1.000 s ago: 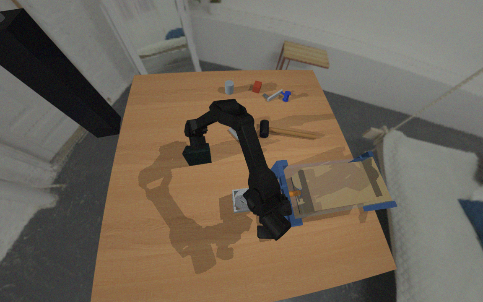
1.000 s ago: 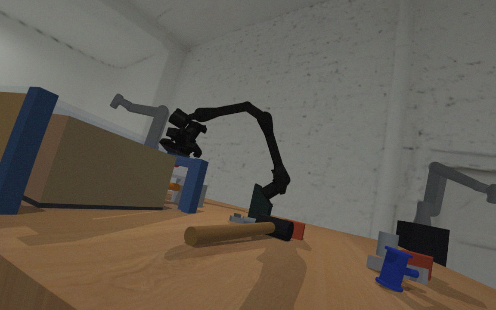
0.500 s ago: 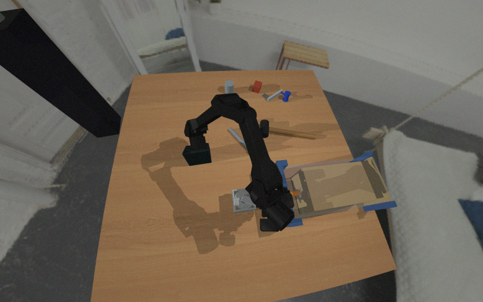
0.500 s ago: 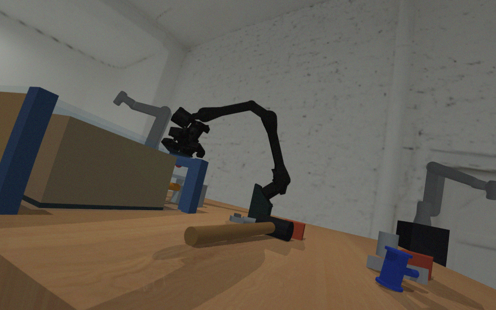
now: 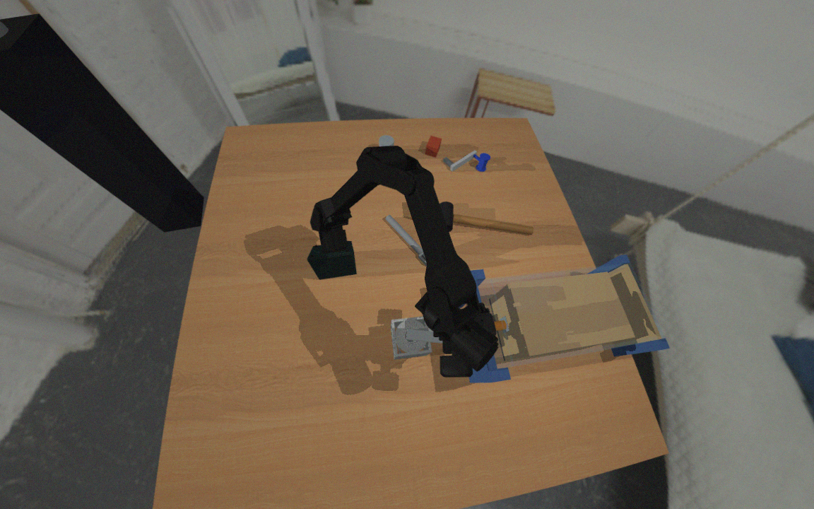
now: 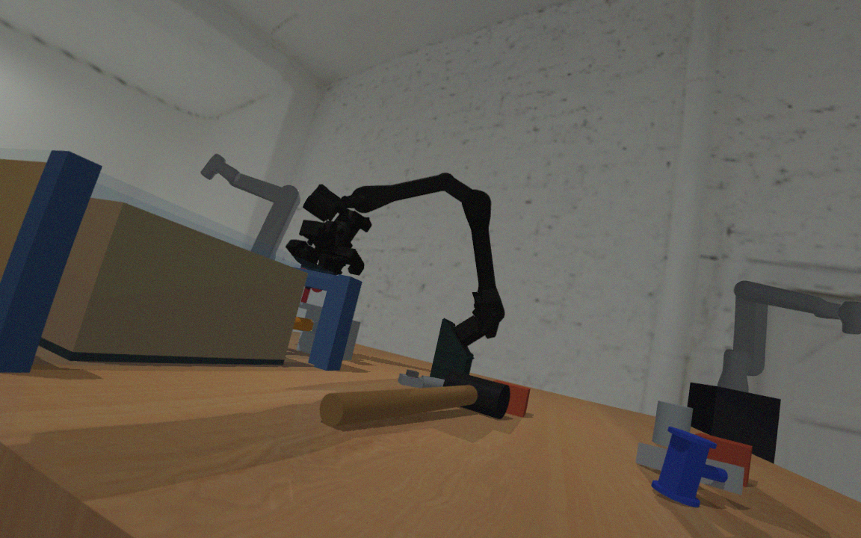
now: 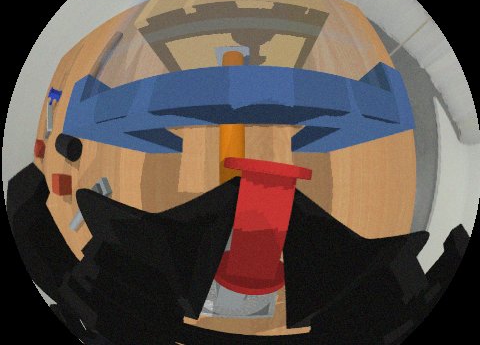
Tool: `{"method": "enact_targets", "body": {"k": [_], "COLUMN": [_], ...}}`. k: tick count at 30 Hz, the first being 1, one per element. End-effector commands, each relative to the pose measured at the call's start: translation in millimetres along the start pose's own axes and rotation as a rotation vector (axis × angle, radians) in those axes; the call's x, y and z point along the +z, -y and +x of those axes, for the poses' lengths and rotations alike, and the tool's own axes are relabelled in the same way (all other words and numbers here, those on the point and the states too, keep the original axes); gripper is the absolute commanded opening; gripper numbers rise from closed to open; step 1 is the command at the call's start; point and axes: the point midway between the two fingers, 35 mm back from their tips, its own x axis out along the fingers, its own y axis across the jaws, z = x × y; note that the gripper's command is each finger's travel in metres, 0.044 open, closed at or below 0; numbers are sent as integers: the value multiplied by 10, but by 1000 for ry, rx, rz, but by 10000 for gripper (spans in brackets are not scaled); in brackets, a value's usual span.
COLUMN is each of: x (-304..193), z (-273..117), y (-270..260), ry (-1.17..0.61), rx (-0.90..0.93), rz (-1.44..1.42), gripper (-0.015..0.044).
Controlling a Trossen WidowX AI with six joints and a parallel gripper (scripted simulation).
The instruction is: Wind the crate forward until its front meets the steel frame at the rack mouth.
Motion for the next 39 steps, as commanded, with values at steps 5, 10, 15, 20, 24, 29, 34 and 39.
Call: {"method": "enact_targets", "body": {"k": [5,10,15,20,24,29,34,39], "x": [-35,-47,-65,-86,-106,-137,-169,-208], "z": [12,5,-4,-14,-24,-40,-55,-75], "y": [-196,-263,-336,-400,-452,-519,-577,-638], "ry": [-8,-8,-9,-9,-9,-9,-10,-10], "rx": [25,26,26,27,27,28,28,28], "rz": [17,17,18,18,18,19,19,20], "gripper": [0,0,0,0,0,0,0,0]}}
